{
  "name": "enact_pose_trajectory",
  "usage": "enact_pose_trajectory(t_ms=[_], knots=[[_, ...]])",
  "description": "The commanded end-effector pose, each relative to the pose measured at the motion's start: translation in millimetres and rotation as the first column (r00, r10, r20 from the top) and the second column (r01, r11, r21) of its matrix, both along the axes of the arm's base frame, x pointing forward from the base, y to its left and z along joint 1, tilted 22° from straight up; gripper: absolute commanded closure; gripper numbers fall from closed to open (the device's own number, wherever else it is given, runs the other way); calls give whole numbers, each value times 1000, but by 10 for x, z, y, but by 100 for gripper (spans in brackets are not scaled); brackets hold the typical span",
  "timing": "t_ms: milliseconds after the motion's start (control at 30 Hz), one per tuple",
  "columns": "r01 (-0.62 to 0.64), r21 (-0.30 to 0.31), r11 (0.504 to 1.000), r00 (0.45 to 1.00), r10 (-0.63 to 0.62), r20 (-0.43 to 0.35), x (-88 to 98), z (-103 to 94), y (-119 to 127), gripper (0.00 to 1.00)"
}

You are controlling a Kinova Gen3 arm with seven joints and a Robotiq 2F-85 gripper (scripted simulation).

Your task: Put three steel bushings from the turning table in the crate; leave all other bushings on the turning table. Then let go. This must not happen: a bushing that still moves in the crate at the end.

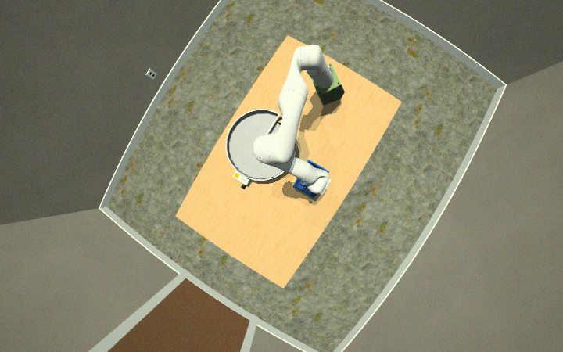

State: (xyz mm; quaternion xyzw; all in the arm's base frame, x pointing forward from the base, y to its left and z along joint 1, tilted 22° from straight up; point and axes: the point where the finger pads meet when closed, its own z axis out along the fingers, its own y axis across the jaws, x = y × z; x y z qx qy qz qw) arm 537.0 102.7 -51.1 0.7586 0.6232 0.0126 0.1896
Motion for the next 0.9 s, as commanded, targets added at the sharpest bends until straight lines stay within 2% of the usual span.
enact_pose_trajectory(t_ms=[0, 867], knots=[[-1, 0, 1000, 1000, 1, -1, -4, -10, 6, 100], [-1, 0, 1000, 1000, 1, -1, 22, -105, -22, 100]])
